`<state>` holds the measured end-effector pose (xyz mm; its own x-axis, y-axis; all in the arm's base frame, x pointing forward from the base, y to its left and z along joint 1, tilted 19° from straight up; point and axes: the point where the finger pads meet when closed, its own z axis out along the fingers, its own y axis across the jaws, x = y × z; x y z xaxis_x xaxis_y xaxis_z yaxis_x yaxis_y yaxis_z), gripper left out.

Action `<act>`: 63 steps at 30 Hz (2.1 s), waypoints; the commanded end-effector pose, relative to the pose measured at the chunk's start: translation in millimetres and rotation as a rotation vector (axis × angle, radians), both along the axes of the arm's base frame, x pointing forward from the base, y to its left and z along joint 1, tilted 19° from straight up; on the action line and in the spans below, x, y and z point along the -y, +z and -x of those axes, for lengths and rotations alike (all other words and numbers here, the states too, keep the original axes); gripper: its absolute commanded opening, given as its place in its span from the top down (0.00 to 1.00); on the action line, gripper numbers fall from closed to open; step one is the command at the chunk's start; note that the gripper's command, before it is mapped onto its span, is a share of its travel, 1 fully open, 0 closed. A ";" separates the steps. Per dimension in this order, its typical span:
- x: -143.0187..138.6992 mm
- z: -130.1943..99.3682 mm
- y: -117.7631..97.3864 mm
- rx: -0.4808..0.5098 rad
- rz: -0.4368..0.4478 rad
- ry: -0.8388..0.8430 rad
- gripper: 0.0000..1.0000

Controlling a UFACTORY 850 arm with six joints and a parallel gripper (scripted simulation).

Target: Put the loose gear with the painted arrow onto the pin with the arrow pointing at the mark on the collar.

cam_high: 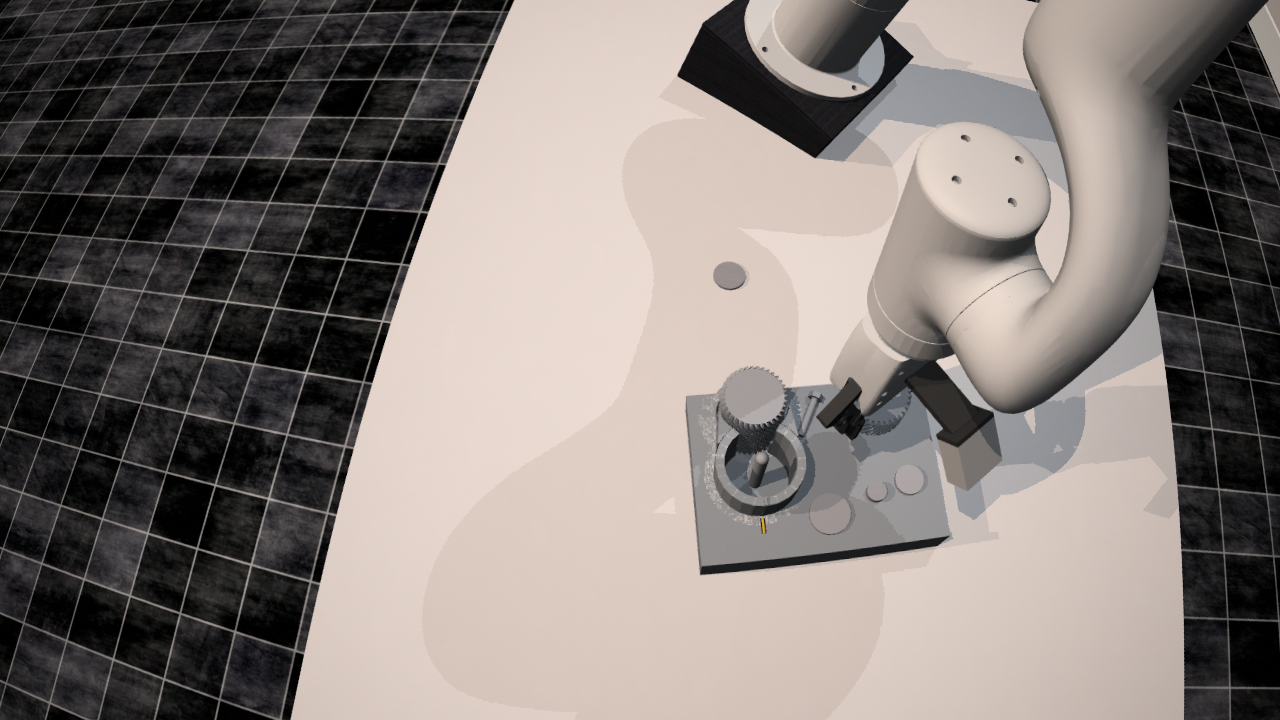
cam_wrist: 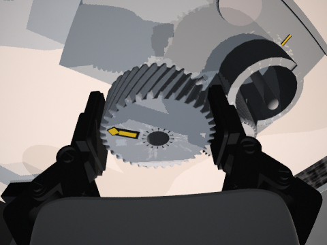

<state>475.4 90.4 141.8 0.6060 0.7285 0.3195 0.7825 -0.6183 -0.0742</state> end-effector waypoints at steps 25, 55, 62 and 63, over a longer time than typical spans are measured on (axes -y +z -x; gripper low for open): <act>73.8 -57.1 -10.6 0.002 0.000 0.000 1.00; 84.2 -64.3 -12.4 -0.151 -0.074 -0.488 1.00; 84.2 -64.3 -12.4 -0.153 -0.075 -0.494 1.00; 84.2 -64.3 -12.4 -0.153 -0.075 -0.494 1.00</act>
